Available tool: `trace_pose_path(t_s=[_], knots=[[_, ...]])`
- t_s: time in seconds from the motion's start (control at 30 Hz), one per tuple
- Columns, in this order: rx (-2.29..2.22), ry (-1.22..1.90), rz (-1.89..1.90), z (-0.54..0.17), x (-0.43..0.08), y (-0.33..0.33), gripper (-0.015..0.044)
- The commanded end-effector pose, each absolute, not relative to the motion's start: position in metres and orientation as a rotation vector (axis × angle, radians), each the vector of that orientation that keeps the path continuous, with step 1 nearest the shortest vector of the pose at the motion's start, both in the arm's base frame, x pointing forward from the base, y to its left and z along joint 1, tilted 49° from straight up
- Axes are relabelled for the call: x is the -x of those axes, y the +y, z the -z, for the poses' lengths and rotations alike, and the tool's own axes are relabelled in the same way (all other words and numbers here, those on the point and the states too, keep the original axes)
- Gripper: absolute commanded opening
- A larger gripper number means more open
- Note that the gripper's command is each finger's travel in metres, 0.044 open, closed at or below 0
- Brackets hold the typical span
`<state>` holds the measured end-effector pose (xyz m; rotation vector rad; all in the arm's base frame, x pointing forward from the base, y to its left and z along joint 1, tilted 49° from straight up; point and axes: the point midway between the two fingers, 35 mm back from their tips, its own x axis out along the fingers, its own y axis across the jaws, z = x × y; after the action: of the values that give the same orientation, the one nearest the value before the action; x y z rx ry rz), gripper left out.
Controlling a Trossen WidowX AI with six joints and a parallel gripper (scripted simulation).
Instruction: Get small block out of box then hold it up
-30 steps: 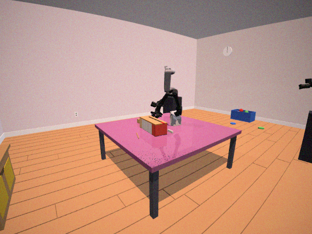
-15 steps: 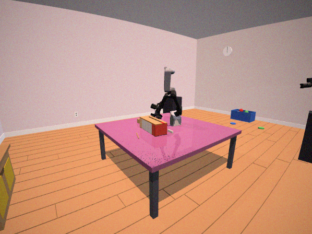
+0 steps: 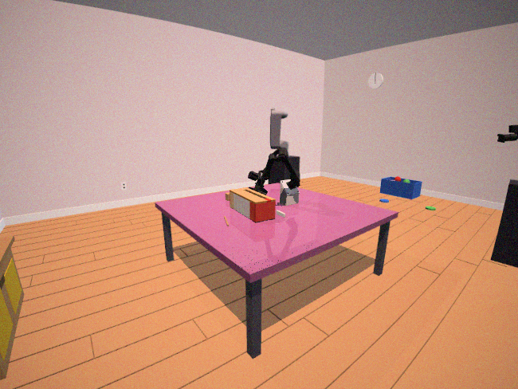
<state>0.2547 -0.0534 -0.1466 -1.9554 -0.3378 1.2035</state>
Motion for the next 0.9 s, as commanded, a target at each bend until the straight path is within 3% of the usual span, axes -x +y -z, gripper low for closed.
trace_pose_path(t_s=[0.0, 0.1, 0.37, 0.47, 0.53, 0.87], knots=[[1.943, -0.339, -1.201, 0.15, -0.254, -0.047, 0.0285], [1.943, -0.339, -1.2, 0.151, -0.254, -0.045, 0.0285], [1.943, -0.339, -1.2, 0.151, -0.254, -0.045, 0.0075], [1.943, -0.339, -1.2, 0.151, -0.254, -0.045, 0.0055], [1.977, -0.334, -1.195, 0.15, -0.256, -0.051, 0.0002], [1.971, -0.332, -1.204, 0.127, -0.252, -0.08, 0.0]])
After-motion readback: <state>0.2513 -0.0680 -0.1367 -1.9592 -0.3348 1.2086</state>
